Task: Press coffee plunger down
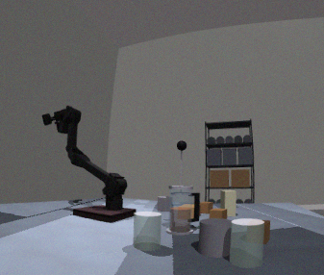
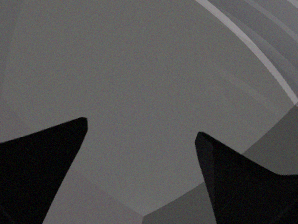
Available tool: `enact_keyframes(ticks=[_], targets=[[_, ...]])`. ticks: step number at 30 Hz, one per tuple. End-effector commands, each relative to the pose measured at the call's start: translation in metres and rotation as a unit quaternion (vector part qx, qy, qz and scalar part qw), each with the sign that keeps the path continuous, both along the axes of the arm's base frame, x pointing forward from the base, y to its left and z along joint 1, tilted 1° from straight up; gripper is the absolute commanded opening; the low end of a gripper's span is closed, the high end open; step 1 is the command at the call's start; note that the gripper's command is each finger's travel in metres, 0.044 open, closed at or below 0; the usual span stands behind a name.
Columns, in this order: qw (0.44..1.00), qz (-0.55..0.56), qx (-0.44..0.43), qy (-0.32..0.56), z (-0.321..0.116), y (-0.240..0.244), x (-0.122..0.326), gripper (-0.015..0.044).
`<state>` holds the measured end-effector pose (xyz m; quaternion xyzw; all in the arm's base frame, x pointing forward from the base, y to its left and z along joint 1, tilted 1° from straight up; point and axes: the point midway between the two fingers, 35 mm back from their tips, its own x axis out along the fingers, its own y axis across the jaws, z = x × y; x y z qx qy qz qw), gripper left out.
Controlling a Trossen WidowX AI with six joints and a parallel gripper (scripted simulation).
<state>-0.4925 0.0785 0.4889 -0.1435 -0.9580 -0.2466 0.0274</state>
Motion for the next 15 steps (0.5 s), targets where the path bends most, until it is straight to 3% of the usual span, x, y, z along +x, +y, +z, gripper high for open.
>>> enact_keyframes(ticks=[1, 15], targets=[[1.0, 0.0, 0.0, 0.003, 0.001, 0.0, 0.001, 0.0426], [0.978, 0.001, 0.009, 0.209, 0.105, 0.002, 0.08, 0.044]])
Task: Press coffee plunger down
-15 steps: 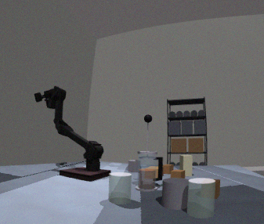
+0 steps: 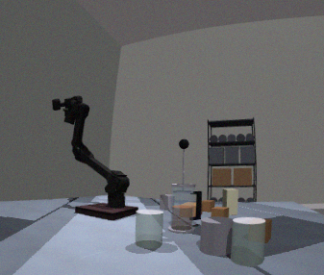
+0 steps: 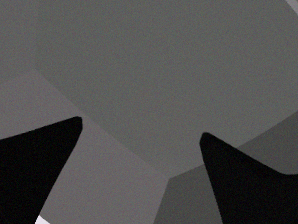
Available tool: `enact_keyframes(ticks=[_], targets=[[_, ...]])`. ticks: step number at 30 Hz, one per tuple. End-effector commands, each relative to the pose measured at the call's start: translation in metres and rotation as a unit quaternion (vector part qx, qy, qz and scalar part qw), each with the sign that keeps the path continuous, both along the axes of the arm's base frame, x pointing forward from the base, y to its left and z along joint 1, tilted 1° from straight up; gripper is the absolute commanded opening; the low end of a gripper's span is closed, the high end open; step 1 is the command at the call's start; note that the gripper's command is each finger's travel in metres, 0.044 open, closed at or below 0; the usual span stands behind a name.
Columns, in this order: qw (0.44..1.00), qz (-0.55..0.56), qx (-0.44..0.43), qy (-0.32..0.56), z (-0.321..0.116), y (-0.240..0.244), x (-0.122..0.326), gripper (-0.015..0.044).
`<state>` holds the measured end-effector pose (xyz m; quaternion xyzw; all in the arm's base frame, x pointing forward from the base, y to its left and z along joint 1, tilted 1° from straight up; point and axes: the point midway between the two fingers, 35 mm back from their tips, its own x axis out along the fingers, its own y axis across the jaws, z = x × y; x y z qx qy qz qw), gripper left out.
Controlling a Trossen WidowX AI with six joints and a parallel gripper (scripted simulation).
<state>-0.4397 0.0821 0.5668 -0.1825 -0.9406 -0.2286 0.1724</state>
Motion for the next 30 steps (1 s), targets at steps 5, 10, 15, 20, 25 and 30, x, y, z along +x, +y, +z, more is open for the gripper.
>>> enact_keyframes(ticks=[5, 10, 15, 20, 25, 30], targets=[[0.987, 0.01, 0.011, 0.162, 0.071, -0.005, 0.077, 0.044], [0.96, 0.02, 0.023, 0.279, 0.112, -0.012, 0.143, 0.044], [0.92, 0.032, 0.041, 0.389, 0.14, -0.023, 0.214, 0.044], [0.865, 0.04, 0.075, 0.494, 0.155, -0.038, 0.293, 0.044], [0.797, 0.055, 0.101, 0.593, 0.155, -0.055, 0.373, 0.044], [0.714, 0.072, 0.134, 0.684, 0.139, -0.075, 0.45, 0.044]])
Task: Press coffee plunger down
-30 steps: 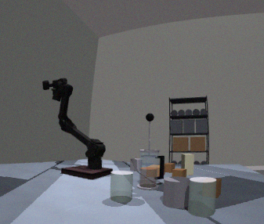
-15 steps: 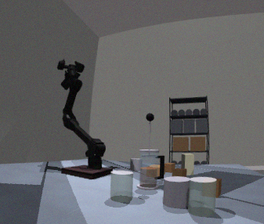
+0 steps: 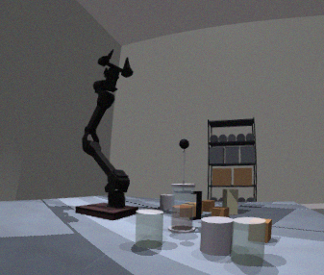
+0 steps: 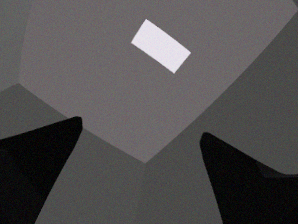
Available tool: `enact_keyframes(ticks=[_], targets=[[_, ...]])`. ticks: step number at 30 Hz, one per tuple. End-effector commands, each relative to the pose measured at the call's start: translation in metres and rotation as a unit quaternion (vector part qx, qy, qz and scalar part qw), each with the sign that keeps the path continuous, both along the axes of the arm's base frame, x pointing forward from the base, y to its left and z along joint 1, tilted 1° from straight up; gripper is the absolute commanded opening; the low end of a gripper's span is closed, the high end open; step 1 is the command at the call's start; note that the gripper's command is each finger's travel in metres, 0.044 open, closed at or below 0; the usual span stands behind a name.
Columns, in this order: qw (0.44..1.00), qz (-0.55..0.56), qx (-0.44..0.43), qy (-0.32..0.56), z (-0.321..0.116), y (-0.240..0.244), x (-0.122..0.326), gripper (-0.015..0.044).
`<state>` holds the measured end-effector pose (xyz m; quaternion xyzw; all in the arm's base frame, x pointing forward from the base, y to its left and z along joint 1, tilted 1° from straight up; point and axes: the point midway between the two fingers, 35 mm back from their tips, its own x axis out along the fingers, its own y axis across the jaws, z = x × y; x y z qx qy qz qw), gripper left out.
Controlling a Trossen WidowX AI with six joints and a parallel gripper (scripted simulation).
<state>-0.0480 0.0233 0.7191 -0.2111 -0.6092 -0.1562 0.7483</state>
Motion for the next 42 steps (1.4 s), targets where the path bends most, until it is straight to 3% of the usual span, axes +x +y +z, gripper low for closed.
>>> enact_keyframes(ticks=[1, 11, 21, 31, 42], targets=[[0.993, 0.008, 0.043, 0.111, -0.018, -0.021, 0.073, 0.044], [0.927, 0.013, 0.153, 0.343, -0.1, -0.069, 0.205, 0.044], [0.781, -0.002, 0.283, 0.557, -0.235, -0.115, 0.294, 0.044], [0.577, -0.029, 0.401, 0.711, -0.379, -0.142, 0.316, 0.044], [0.573, -0.029, 0.403, 0.713, -0.438, -0.142, 0.313, 0.044]])
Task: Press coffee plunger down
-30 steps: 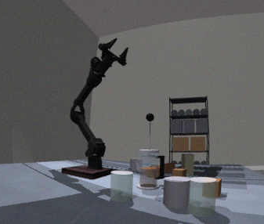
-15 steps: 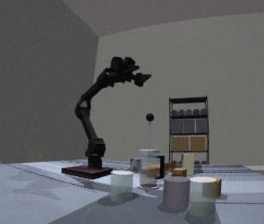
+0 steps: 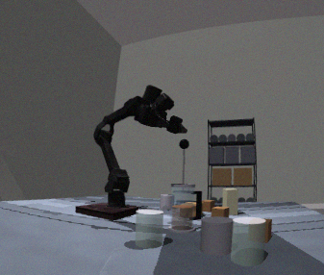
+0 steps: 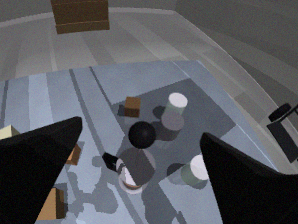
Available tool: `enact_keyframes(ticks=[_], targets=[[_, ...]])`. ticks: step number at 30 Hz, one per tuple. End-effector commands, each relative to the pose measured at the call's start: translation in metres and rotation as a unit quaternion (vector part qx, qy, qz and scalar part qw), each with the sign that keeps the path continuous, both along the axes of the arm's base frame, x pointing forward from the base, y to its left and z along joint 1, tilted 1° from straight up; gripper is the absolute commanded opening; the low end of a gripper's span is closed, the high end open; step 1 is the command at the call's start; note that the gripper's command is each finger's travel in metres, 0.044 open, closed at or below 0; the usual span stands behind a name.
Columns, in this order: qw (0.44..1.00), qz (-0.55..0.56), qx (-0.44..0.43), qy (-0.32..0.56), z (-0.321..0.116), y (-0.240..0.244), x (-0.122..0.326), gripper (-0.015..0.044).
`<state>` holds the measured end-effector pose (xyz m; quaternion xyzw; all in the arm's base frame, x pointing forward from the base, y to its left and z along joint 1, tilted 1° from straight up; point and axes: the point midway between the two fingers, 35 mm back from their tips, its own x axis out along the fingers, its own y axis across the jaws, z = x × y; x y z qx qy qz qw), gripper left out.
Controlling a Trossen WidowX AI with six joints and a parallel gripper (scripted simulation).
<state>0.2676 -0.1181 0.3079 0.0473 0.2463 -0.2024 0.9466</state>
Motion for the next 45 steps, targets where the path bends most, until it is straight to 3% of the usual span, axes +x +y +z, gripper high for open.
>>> enact_keyframes(ticks=[1, 33, 45], targets=[[1.0, -0.005, 0.004, 0.007, -0.029, 0.0, -0.003, 0.044], [1.0, -0.005, 0.004, 0.006, -0.049, -0.014, 0.027, 0.044], [1.0, -0.005, 0.004, 0.006, -0.049, -0.014, 0.027, 0.0125]])
